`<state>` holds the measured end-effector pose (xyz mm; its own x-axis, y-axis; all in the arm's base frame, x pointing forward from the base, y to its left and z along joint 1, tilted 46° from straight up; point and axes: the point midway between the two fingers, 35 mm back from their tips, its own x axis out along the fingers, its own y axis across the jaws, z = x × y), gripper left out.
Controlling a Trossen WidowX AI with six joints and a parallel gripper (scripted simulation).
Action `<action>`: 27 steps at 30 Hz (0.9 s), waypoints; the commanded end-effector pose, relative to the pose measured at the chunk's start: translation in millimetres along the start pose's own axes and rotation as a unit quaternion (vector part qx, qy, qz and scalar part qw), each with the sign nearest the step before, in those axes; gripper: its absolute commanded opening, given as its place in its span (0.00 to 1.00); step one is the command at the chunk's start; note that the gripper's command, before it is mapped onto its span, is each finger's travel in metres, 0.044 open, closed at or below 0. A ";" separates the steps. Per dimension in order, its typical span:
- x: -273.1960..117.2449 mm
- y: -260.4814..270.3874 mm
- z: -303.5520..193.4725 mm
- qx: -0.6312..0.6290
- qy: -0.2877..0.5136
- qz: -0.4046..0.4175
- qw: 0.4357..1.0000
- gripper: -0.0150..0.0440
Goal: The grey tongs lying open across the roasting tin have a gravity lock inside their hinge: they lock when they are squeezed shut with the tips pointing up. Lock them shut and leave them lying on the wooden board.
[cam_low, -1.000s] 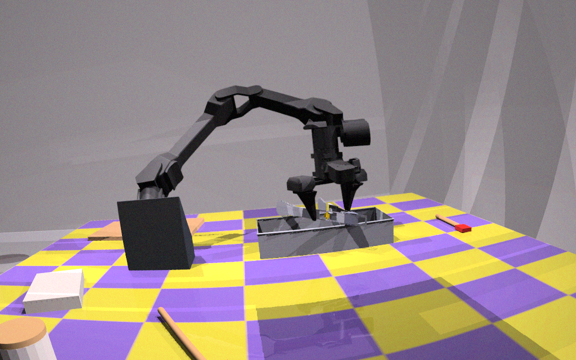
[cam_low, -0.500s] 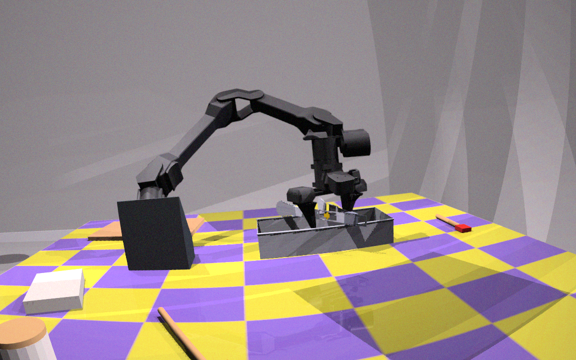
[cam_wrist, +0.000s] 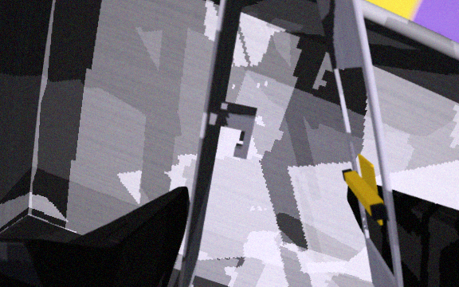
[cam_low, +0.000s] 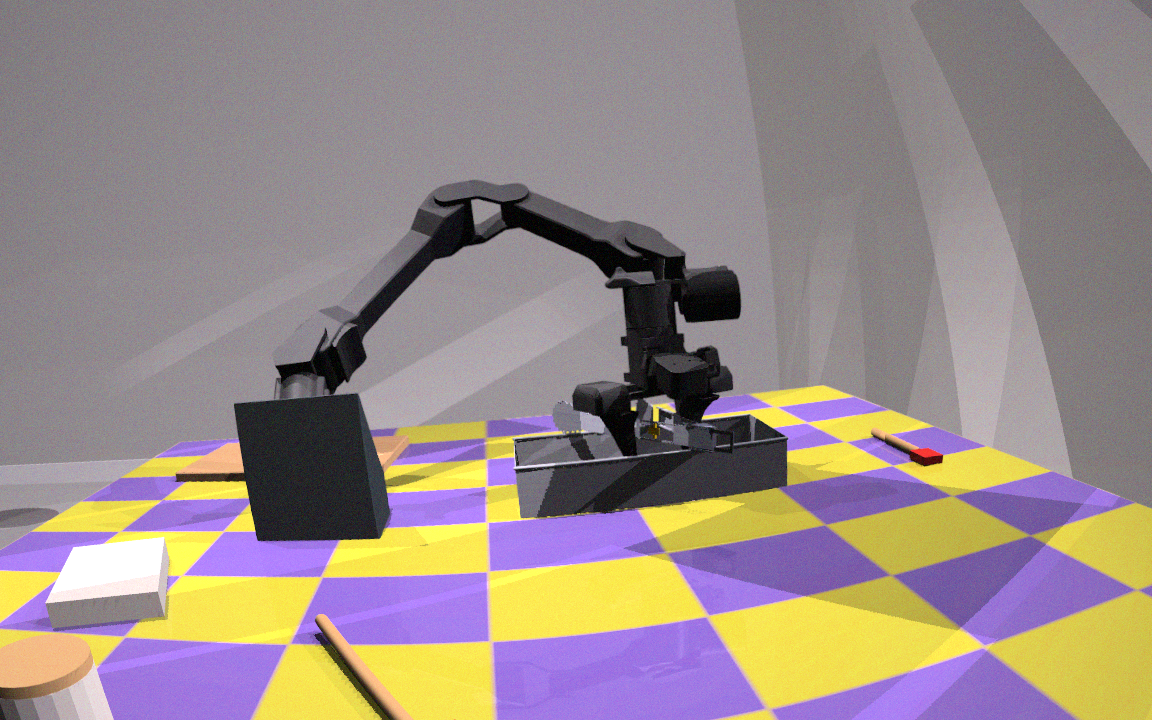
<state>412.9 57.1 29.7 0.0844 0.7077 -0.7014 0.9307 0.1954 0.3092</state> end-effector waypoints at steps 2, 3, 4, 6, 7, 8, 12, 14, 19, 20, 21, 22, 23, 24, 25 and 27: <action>-0.3 0.2 0.0 0.000 0.000 0.000 1.000 0.79; -0.3 0.2 0.0 0.000 0.000 0.000 1.000 0.78; -0.3 0.2 0.0 0.000 0.000 0.000 1.000 0.76; -0.3 0.2 0.0 0.000 0.000 0.000 1.000 0.74; -0.3 0.2 0.0 0.000 0.000 0.000 1.000 0.73; -0.3 0.2 0.0 0.000 0.000 0.000 1.000 0.72; -0.3 0.2 0.0 0.000 0.000 0.000 1.000 0.67; -0.3 0.2 0.0 0.000 0.000 0.000 1.000 0.65; -0.3 0.2 0.0 0.000 0.000 0.000 1.000 0.60; -0.3 0.2 0.0 0.000 0.000 0.000 1.000 0.58; -0.3 0.2 0.0 0.000 0.000 0.000 1.000 0.57; -0.3 0.2 0.0 0.000 0.000 0.000 1.000 0.56; -0.3 0.2 0.0 0.000 0.000 0.000 1.000 0.55; -0.3 0.2 0.0 0.000 0.000 0.000 1.000 0.54; -0.3 0.2 0.0 0.000 0.000 0.000 1.000 0.53; -0.3 0.2 0.0 0.000 0.000 0.000 1.000 0.50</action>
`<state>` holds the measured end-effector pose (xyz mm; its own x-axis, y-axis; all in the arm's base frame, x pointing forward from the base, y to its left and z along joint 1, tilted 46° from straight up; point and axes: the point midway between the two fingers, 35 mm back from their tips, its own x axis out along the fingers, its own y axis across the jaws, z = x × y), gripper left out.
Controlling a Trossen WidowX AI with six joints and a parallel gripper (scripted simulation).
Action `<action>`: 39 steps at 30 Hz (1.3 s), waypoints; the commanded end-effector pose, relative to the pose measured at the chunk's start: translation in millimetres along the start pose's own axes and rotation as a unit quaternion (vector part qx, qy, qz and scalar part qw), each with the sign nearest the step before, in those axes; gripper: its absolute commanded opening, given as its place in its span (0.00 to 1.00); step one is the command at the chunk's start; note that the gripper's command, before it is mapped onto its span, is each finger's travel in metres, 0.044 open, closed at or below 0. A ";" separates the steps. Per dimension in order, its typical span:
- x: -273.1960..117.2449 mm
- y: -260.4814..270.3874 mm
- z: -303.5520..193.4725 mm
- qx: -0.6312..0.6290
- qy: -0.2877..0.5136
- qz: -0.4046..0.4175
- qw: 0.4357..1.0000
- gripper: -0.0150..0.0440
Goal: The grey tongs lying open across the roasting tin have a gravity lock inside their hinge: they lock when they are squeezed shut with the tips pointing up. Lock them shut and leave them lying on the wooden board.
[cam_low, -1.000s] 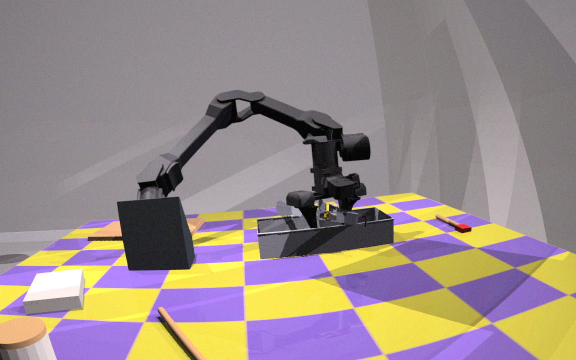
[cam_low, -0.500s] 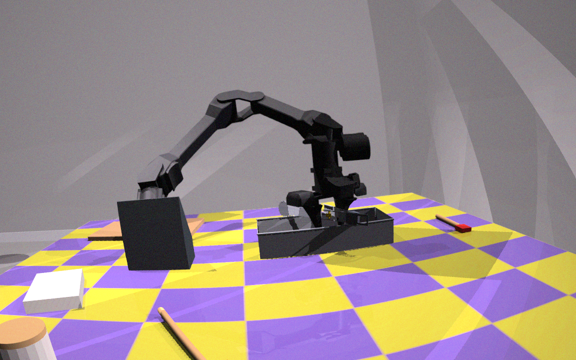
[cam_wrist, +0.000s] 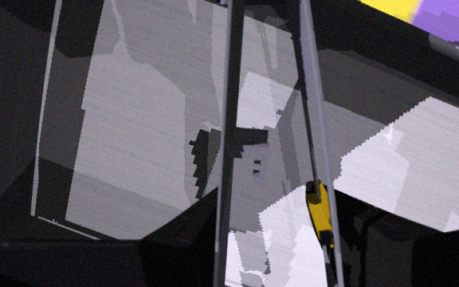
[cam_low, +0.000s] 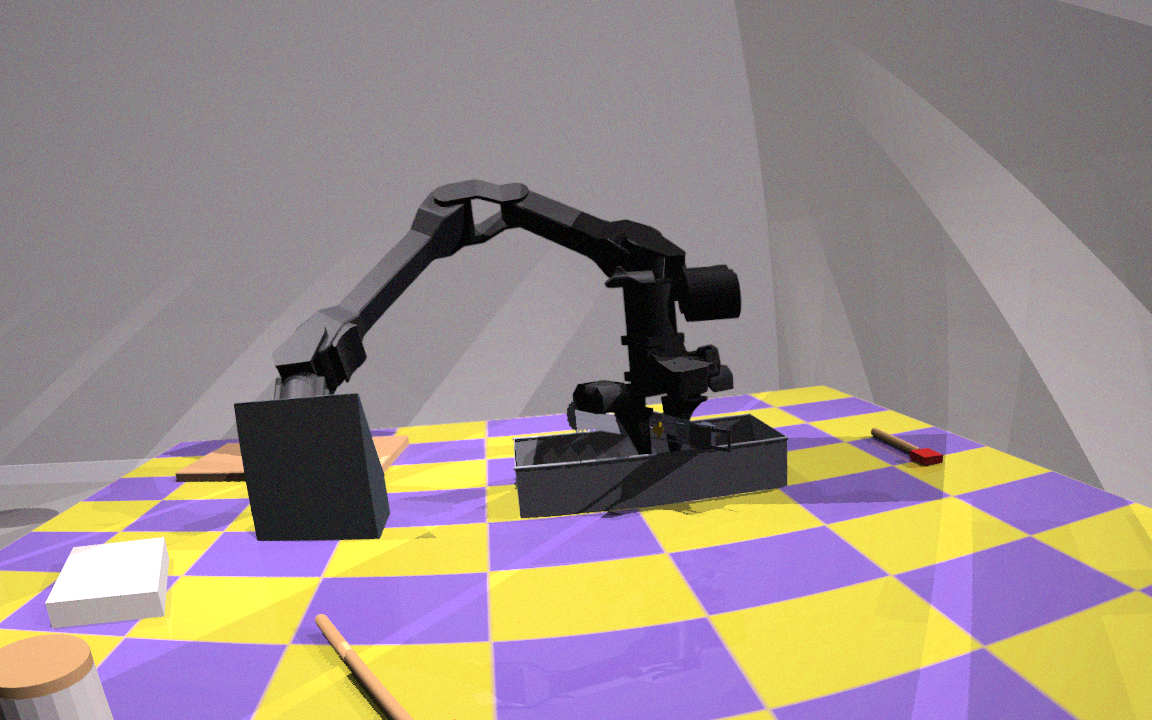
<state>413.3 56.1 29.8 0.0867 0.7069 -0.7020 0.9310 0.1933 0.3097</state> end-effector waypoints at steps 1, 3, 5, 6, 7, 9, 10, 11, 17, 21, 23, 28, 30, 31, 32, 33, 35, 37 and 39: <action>0.5 -0.1 -0.8 -0.001 0.001 -0.001 1.000 0.49; 0.5 -0.1 -0.8 -0.001 0.001 -0.001 1.000 0.47; 0.5 -0.1 -0.8 -0.001 0.001 -0.001 1.000 0.45; 0.5 -0.1 -0.8 -0.001 0.001 -0.001 1.000 0.44; 0.5 -0.1 -0.8 -0.001 0.001 -0.001 1.000 0.43; 0.5 -0.1 -0.8 -0.001 0.001 -0.001 1.000 0.40; 0.5 -0.1 -0.8 -0.001 0.001 -0.001 1.000 0.39; 0.5 -0.1 -0.8 -0.001 0.001 -0.001 1.000 0.38; 0.5 -0.1 -0.8 -0.001 0.001 -0.001 1.000 0.31; 0.5 -0.1 -0.8 -0.001 0.001 -0.001 1.000 0.23; 0.5 -0.1 -0.8 -0.001 0.001 -0.001 1.000 0.15; 0.5 -0.1 -0.8 -0.001 0.001 -0.001 1.000 0.00; 0.5 -0.1 -0.8 -0.001 0.001 -0.001 1.000 0.00; 0.5 -0.1 -0.8 -0.001 0.001 -0.001 1.000 0.00; -2.0 0.4 -0.4 -0.001 0.001 -0.001 1.000 0.00; -6.4 1.1 0.3 -0.001 0.000 -0.001 1.000 0.00; -22.0 3.3 2.3 0.000 -0.001 -0.002 1.000 0.00; -46.5 5.2 4.3 0.000 -0.002 -0.003 1.000 0.00; -74.6 5.4 4.8 0.001 -0.002 -0.004 1.000 0.00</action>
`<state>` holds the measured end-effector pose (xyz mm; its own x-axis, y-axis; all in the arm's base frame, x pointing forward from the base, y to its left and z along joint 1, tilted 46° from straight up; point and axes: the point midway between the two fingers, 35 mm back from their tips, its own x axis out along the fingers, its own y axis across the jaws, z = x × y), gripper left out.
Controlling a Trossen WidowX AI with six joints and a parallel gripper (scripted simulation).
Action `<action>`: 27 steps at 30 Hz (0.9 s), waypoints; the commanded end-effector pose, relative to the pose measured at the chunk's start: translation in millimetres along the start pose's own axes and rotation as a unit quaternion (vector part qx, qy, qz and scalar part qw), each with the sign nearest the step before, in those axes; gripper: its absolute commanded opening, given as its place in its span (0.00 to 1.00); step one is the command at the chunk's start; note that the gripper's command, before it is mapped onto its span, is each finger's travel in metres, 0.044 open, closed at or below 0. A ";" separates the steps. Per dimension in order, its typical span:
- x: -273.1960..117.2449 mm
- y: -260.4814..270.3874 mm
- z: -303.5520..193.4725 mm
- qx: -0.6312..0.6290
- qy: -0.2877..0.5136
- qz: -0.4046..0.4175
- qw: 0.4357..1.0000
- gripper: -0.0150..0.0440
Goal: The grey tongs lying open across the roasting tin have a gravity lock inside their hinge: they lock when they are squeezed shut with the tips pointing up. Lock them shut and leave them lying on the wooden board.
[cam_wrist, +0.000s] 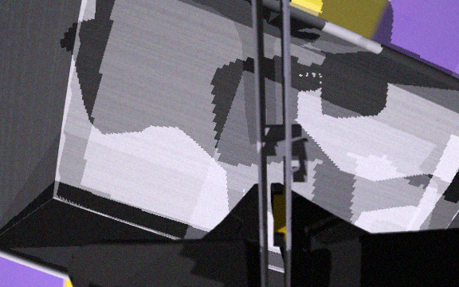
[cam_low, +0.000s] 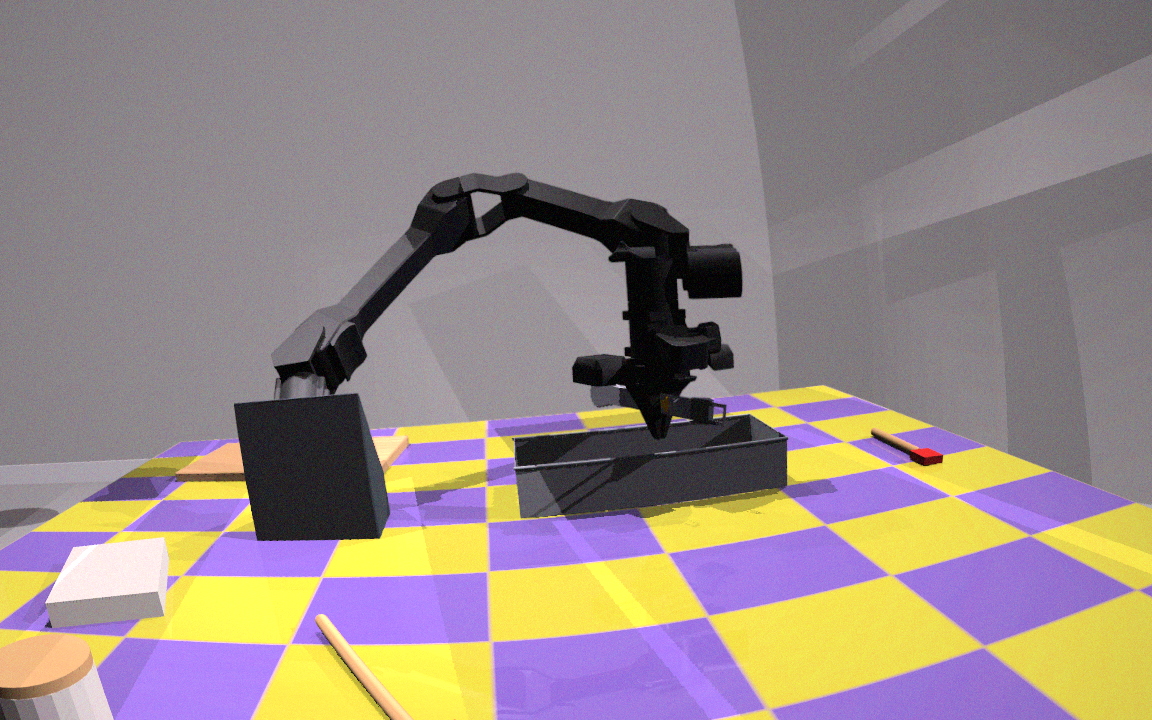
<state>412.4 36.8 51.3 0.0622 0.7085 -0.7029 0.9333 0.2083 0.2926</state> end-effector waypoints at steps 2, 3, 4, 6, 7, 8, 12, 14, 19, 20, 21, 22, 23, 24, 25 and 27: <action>-75.8 -0.4 3.7 0.001 -0.005 0.007 1.000 0.00; -87.6 -2.0 2.4 0.001 -0.004 0.007 1.000 0.00; -94.7 -3.1 1.4 0.001 -0.004 0.007 1.000 0.00; -97.1 -3.5 1.1 0.001 -0.003 0.007 1.000 0.00; -97.1 -3.5 1.1 0.001 -0.003 0.007 1.000 0.00; -97.1 -3.5 1.1 0.001 -0.003 0.007 1.000 0.00; -97.1 -3.5 1.1 0.001 -0.003 0.007 1.000 0.00; -97.1 -3.5 1.1 0.001 -0.003 0.007 1.000 0.00; -95.1 -3.1 0.0 0.003 -0.002 0.007 1.000 0.00; -95.0 -2.6 -2.4 0.002 -0.003 0.007 1.000 0.00; -94.9 -2.0 -5.0 0.000 -0.004 0.007 1.000 0.00; -94.7 -1.3 -8.4 -0.002 -0.004 0.006 1.000 0.00; -94.5 -0.4 -12.8 -0.005 -0.005 0.005 1.000 0.00; -94.6 0.1 -16.7 -0.006 -0.006 0.005 1.000 0.00; -94.4 1.3 -22.6 -0.009 -0.007 0.004 1.000 0.00; -93.8 3.6 -36.5 -0.017 -0.010 0.002 1.000 0.00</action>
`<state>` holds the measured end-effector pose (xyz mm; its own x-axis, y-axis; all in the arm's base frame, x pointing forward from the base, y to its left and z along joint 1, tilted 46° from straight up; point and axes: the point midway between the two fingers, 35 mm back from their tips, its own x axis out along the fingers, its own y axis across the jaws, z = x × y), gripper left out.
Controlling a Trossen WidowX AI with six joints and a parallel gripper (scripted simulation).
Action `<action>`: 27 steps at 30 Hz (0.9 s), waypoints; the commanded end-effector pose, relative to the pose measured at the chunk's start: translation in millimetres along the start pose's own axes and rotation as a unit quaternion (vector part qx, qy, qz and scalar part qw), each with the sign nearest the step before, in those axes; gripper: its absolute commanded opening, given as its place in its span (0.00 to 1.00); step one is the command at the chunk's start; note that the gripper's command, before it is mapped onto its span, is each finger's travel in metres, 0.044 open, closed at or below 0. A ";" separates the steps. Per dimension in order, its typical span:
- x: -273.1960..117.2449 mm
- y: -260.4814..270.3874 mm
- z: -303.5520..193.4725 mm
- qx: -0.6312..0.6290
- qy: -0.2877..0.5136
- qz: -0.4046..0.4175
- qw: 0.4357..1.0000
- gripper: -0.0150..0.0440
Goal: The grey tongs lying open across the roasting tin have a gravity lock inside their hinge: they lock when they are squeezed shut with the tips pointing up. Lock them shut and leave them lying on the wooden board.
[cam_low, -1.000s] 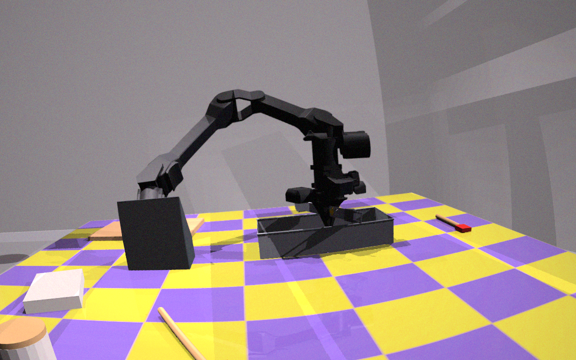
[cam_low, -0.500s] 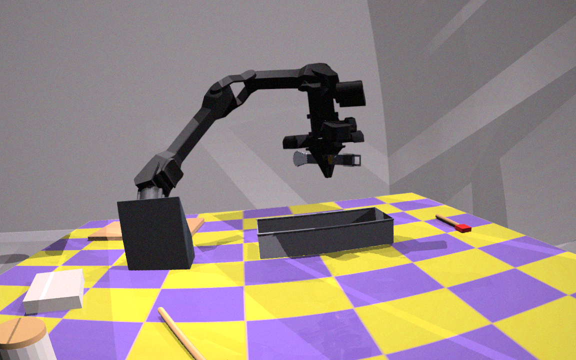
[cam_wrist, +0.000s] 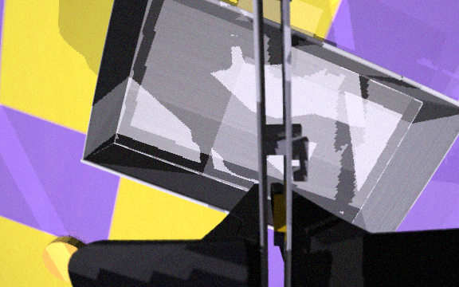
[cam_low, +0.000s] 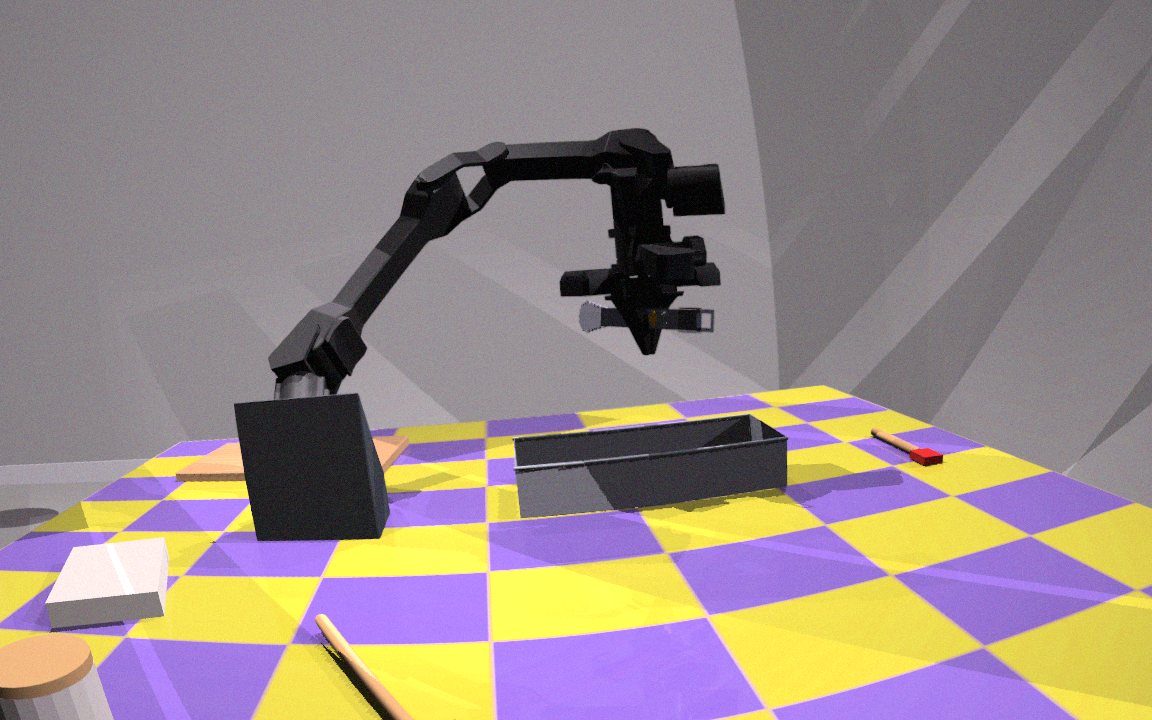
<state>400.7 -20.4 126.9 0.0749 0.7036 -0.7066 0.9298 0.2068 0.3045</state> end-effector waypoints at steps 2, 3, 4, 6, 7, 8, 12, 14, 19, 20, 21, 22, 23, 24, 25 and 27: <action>1.2 6.2 -35.5 -0.021 -0.007 -0.004 1.000 0.00; 1.5 7.0 -42.7 -0.025 -0.008 -0.005 1.000 0.00; 1.7 7.6 -49.9 -0.029 -0.009 -0.005 1.000 0.00; 2.2 8.4 -64.4 -0.038 -0.010 -0.007 0.999 0.00; 2.4 8.6 -71.6 -0.042 -0.011 -0.007 0.999 0.00; 2.6 8.7 -78.8 -0.046 -0.012 -0.007 0.999 0.00; 3.4 7.6 -107.3 -0.063 -0.014 -0.009 0.998 0.00; 3.7 6.2 -121.4 -0.072 -0.015 -0.009 0.997 0.00; 3.9 0.4 -155.6 -0.094 -0.016 -0.009 0.995 0.00; 3.9 -1.1 -162.4 -0.098 -0.016 -0.008 0.995 0.00; 3.9 -2.8 -169.1 -0.102 -0.016 -0.008 0.995 0.00; 3.9 -4.6 -175.8 -0.107 -0.016 -0.008 0.994 0.00; 3.8 -6.5 -182.4 -0.111 -0.015 -0.008 0.994 0.00; 3.7 -8.6 -189.0 -0.115 -0.015 -0.007 0.993 0.00; 3.5 -10.7 -195.5 -0.119 -0.015 -0.007 0.993 0.00; 3.1 -15.2 -207.8 -0.128 -0.015 -0.006 0.992 0.00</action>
<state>327.6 107.3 241.1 0.0754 0.6812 -0.7282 0.8242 0.3685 0.4300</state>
